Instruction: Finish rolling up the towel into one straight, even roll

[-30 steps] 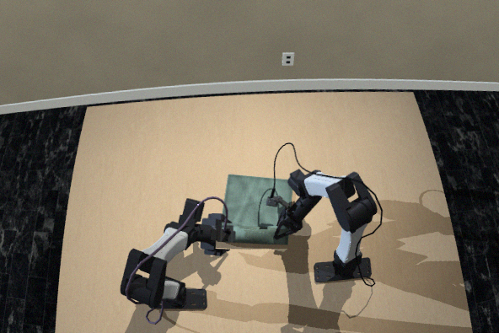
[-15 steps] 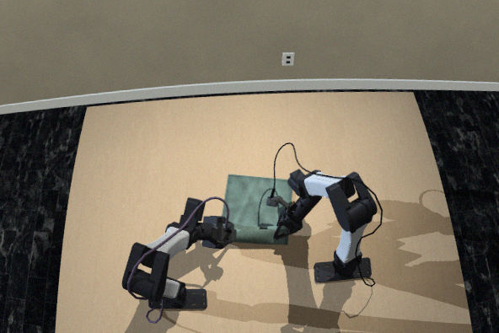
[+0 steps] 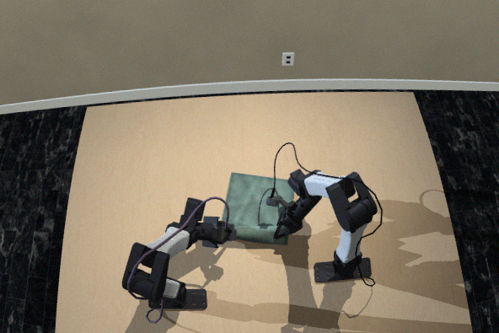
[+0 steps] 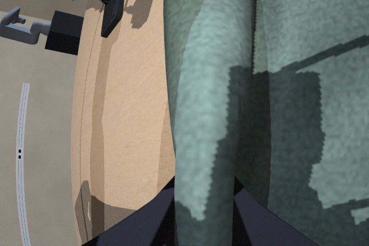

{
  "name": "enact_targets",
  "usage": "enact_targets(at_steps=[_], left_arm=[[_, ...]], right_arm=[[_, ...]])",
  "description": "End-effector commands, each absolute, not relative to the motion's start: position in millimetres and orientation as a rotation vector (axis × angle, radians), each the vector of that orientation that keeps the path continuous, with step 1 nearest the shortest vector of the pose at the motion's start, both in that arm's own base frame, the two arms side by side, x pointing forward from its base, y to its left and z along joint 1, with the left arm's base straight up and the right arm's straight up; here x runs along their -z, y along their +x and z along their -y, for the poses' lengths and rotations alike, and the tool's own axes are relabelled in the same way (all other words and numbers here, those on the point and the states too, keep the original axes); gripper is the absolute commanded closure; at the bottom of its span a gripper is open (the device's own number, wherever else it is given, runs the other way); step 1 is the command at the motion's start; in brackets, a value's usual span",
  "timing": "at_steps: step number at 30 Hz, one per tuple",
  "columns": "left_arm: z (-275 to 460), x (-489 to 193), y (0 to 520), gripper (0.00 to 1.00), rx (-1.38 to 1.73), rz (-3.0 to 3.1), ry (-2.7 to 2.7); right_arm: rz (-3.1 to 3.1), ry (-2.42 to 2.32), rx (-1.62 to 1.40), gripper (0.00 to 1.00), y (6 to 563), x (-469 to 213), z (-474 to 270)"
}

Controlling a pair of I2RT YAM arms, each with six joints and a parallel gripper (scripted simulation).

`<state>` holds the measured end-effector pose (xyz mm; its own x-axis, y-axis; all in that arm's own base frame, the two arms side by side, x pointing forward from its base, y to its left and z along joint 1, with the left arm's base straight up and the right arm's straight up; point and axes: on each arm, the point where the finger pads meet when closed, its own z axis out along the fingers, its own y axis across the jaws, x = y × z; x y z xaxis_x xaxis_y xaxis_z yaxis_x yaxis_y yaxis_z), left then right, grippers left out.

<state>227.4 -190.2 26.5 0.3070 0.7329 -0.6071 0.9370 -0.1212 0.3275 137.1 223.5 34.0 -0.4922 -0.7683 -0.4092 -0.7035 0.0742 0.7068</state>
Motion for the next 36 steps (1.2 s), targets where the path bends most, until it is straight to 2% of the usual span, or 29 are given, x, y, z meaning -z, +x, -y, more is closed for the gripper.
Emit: enact_targets(at_steps=[1,5,7,9,22,36], left_arm=[[194,-29,232,0.68,0.377,-1.471,1.907],[194,-29,232,0.69,0.377,-1.471,1.907],[194,-29,232,0.69,0.377,-1.471,1.907],[194,-29,232,0.69,0.377,-1.471,1.907],[194,-29,232,0.69,0.377,-1.471,1.907],[194,-30,232,0.69,0.507,-1.571,1.93]], right_arm=[[2.251,1.547,1.438,0.77,141,-35,-225],[2.251,1.547,1.438,0.77,141,-35,-225],[2.251,1.547,1.438,0.69,141,-35,-225],[2.251,1.547,1.438,0.69,141,-35,-225],[2.251,1.547,1.438,0.15,141,-47,-225],[2.251,1.547,1.438,0.15,167,-76,-191]])
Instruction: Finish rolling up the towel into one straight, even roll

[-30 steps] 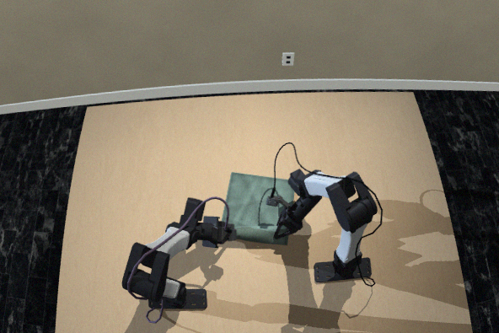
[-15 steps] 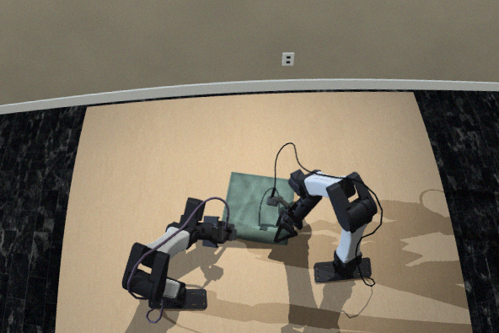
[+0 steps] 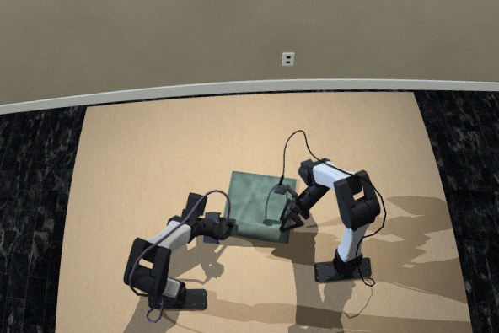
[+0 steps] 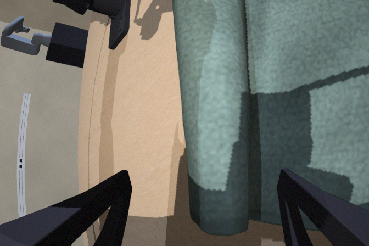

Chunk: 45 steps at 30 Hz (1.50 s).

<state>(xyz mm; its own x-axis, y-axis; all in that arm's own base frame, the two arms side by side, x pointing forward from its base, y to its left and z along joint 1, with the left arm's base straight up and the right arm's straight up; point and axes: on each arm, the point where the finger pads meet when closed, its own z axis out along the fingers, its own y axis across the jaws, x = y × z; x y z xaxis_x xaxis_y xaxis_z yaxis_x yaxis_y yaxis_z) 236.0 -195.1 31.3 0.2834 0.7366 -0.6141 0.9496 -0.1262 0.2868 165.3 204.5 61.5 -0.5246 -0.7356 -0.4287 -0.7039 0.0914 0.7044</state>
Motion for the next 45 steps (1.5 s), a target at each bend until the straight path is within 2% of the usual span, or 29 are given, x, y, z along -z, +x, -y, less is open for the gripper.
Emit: enact_targets(at_steps=[1,16,24,38,45], left_arm=[[194,-30,232,0.69,0.528,-1.587,1.933],[194,-34,232,0.69,0.887,-1.839,1.958],[194,-36,232,0.69,1.081,-1.962,1.95],[194,-40,232,0.69,1.459,-2.172,1.892],[194,-40,232,0.69,1.524,-2.205,1.876]], right_arm=[[2.251,1.547,1.438,0.15,169,-79,-188],[2.348,1.721,1.344,0.12,170,-86,-185],[2.486,2.01,1.156,0.09,161,-86,-194],[2.686,2.68,0.523,0.04,140,-86,-214],[2.695,2.754,0.431,0.02,138,-85,-216]])
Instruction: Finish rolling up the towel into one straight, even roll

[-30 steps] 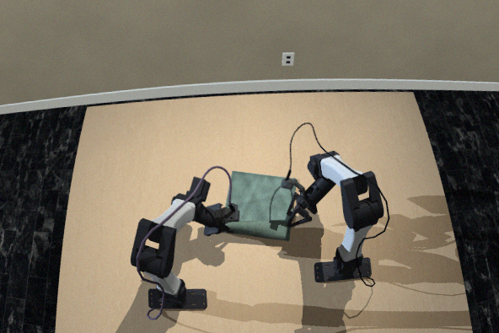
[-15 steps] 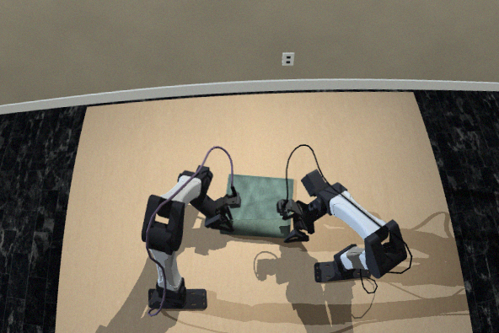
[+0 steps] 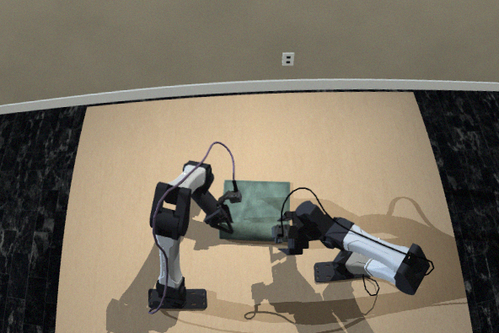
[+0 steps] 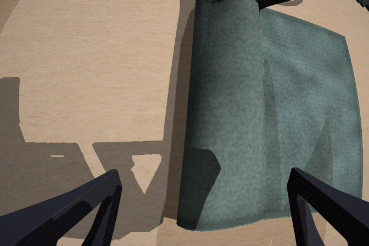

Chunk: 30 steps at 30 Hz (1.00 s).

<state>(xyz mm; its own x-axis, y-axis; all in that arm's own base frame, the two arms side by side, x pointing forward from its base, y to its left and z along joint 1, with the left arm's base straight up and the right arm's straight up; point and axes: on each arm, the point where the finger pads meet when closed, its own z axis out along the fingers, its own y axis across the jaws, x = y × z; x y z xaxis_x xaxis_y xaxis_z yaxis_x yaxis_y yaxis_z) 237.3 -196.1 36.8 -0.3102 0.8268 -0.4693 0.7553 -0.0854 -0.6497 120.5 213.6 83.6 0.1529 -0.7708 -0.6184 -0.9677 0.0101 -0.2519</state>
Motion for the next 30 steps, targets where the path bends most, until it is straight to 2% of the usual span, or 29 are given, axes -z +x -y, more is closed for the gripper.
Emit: enact_targets(at_steps=[1,16,30], left_arm=[[194,-40,232,0.69,-1.405,2.027,-1.721],[194,-29,232,0.69,-1.406,2.025,-1.716],[194,-29,232,0.69,-1.406,2.025,-1.716]], right_arm=[[-1.672,-1.709,-0.268,0.02,138,-85,-216],[-1.601,-1.783,-0.308,0.02,153,-92,-213],[-1.582,-1.802,-0.318,0.02,152,-35,-214]])
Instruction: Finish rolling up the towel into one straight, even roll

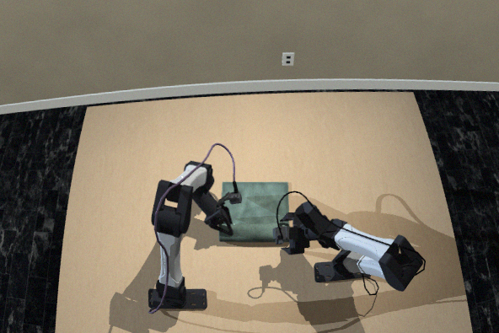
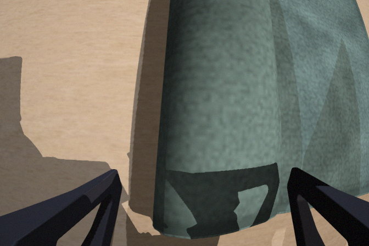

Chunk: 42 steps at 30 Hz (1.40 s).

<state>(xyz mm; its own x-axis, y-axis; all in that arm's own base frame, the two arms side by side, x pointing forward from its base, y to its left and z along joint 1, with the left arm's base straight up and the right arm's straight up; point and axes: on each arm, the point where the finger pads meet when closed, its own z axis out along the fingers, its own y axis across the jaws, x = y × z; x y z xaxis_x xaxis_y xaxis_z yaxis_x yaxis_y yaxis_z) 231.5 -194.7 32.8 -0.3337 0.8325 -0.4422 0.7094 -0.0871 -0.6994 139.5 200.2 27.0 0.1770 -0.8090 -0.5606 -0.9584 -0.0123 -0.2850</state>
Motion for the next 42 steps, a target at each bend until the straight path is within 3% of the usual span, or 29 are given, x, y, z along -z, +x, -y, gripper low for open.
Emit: enact_targets(at_steps=[1,8,15,17,20,42], left_arm=[[193.6,-28.5,232.3,0.69,-1.406,2.025,-1.716],[193.6,-28.5,232.3,0.69,-1.406,2.025,-1.716],[193.6,-28.5,232.3,0.69,-1.406,2.025,-1.716],[193.6,-28.5,232.3,0.69,-1.406,2.025,-1.716],[193.6,-28.5,232.3,0.69,-1.406,2.025,-1.716],[193.6,-28.5,232.3,0.69,-1.406,2.025,-1.716]], right_arm=[[-1.581,-1.803,-0.319,0.02,152.4,-31.7,-213.7],[-1.579,-1.805,-0.32,0.02,160.2,-29.1,-219.8],[-1.579,-1.805,-0.32,0.32,160.2,-27.7,-219.8],[-1.579,-1.805,-0.32,0.32,160.2,-27.7,-219.8],[-1.579,-1.805,-0.32,0.45,160.2,-27.7,-219.8],[-1.579,-1.805,-0.32,0.64,160.2,-27.7,-219.8]])
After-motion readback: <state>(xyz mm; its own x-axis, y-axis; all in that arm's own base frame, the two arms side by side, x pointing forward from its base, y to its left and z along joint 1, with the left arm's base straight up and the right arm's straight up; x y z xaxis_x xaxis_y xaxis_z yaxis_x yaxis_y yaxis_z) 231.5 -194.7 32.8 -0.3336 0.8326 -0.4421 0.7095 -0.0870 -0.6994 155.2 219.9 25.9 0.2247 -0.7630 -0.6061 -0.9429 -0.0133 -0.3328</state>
